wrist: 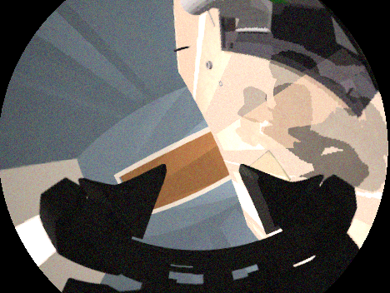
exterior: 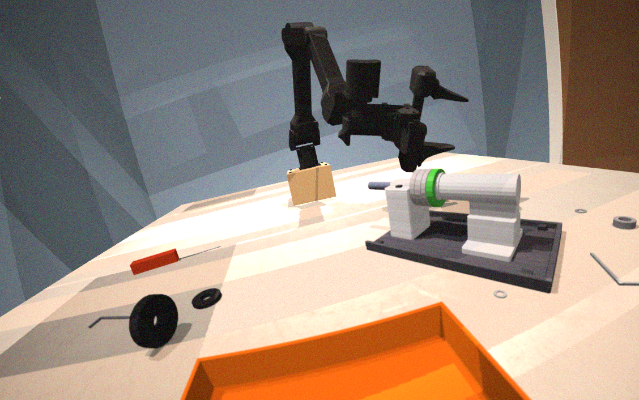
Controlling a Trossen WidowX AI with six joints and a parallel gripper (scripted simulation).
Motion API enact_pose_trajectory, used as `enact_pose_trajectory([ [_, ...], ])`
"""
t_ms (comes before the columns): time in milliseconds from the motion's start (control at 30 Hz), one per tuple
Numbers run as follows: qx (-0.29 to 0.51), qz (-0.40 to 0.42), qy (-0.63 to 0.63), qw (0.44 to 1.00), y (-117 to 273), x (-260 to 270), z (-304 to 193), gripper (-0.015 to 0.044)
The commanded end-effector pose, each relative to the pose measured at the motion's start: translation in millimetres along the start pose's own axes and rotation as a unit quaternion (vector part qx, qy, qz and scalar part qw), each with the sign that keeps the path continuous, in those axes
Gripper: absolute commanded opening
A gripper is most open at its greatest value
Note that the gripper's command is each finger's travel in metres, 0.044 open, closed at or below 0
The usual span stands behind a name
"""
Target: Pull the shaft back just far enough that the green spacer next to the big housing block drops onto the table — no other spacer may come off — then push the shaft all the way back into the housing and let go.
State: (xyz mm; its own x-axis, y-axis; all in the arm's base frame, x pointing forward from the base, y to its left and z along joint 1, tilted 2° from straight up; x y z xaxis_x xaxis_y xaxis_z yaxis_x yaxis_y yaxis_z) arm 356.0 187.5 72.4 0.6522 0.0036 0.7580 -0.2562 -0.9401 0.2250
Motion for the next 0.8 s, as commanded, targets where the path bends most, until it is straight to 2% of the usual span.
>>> enact_pose_trajectory([
  [0, -0.136, 0.079, -0.287, 0.945, 62, -18, 25, 0.0440],
  [200, -0.202, 0.163, -0.461, 0.849, 105, -36, 38, 0.0440],
  [400, -0.242, 0.264, -0.606, 0.710, 150, -59, 47, 0.0440],
  [767, -0.243, 0.270, -0.614, 0.701, 155, -61, 48, 0.0440],
])
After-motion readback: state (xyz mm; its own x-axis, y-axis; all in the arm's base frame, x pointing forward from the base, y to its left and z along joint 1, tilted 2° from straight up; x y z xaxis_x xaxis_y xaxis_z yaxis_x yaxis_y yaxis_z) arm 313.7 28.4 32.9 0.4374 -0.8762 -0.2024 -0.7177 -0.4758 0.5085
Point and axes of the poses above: the point midway between the two fingers, 35 mm back from their tips, its own y axis back along the fingers, its own x axis across the jaws, z = x × y, the point moved 4 cm from there along y, back along the fingers, and after that the axes turned 15 degrees about -y, right-handed, at the moved point
